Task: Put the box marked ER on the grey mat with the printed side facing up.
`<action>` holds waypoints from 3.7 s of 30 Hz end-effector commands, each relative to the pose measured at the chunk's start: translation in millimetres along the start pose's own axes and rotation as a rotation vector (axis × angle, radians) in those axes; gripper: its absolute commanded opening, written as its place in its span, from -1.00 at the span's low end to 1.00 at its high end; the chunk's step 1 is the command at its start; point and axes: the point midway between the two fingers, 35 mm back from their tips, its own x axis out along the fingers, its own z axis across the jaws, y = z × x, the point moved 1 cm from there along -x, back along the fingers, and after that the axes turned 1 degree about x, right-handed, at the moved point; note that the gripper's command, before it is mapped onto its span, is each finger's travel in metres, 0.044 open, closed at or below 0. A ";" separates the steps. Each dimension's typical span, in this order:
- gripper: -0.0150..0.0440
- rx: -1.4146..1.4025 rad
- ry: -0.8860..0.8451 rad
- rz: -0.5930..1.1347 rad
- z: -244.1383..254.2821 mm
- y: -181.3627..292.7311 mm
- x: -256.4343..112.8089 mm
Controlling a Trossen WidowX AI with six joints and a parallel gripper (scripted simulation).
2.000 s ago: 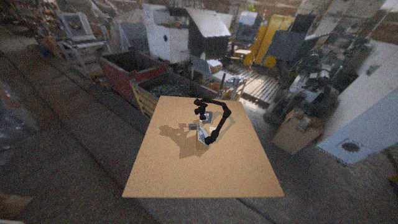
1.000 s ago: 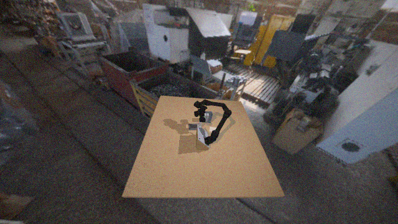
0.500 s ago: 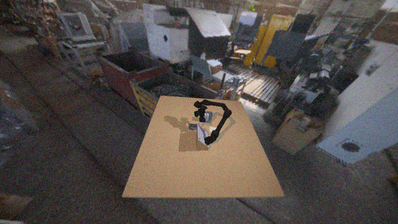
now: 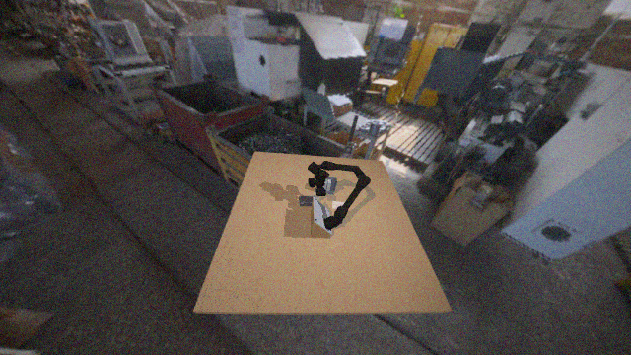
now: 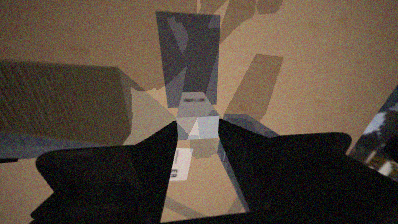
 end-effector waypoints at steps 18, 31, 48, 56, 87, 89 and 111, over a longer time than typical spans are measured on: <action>0.04 -0.003 0.010 0.004 -1.5 0.1 -28.1; 0.04 -0.007 0.010 0.008 -1.8 1.2 -38.2; 0.04 0.034 0.008 -0.003 -19.0 33.9 -39.0; 0.04 0.047 0.009 -0.003 -27.3 53.8 -39.9; 0.04 0.089 0.011 0.016 -45.3 123.4 -40.5; 0.04 0.089 0.010 0.016 -48.3 123.6 -40.4; 0.04 0.091 0.009 0.016 -83.9 126.6 -37.3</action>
